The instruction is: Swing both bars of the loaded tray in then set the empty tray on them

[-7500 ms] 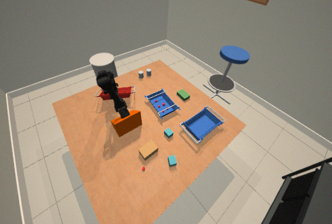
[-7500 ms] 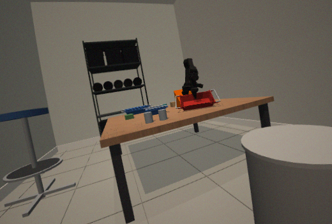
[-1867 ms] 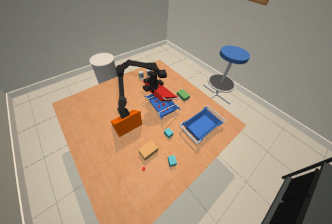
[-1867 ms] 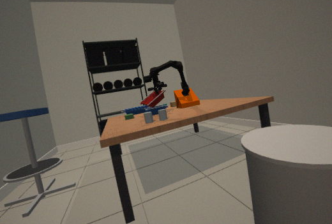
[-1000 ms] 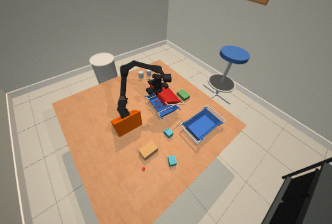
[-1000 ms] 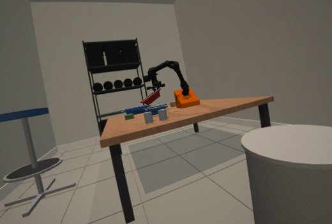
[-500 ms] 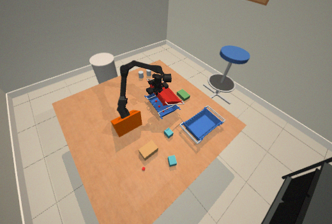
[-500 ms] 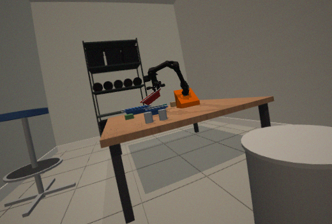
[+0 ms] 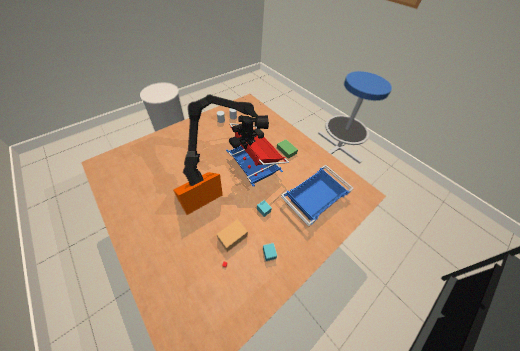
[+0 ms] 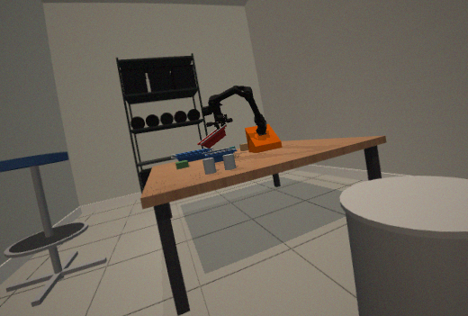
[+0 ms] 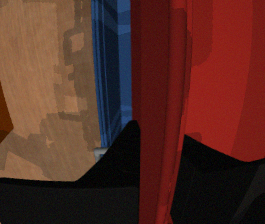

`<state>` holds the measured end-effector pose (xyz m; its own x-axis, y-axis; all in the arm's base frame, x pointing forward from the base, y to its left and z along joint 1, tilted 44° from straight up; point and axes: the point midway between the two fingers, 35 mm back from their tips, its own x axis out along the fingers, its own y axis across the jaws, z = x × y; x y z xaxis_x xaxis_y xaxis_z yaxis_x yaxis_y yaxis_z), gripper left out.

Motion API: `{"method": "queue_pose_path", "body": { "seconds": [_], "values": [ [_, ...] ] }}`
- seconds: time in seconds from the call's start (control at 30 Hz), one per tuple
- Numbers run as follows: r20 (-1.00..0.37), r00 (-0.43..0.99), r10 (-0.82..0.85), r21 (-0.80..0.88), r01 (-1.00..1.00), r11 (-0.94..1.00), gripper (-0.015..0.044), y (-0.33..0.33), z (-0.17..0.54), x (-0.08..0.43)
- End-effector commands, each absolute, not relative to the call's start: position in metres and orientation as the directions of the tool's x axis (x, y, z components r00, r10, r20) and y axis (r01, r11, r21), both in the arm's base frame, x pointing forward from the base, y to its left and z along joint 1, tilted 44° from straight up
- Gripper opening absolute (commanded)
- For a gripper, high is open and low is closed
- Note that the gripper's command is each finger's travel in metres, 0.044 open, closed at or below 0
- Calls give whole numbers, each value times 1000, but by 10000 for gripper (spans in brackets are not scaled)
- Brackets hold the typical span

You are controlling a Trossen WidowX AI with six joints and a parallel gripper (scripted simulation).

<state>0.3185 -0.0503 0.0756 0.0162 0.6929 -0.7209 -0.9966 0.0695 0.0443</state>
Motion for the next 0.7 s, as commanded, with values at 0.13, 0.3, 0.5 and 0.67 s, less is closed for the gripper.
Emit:
{"method": "queue_pose_path", "body": {
  "seconds": [0.13, 0.3, 0.5, 0.67],
  "values": [
    [-721, 45, 691, 22, -996, 89, 0, -56, 78, 321],
    [-721, 46, 691, 22, -996, 89, 0, -51, 73, 322],
    [-721, 46, 691, 22, -996, 89, 0, -44, 66, 322],
    [-721, 46, 691, 22, -996, 89, 0, -38, 60, 321]
  ]
}}
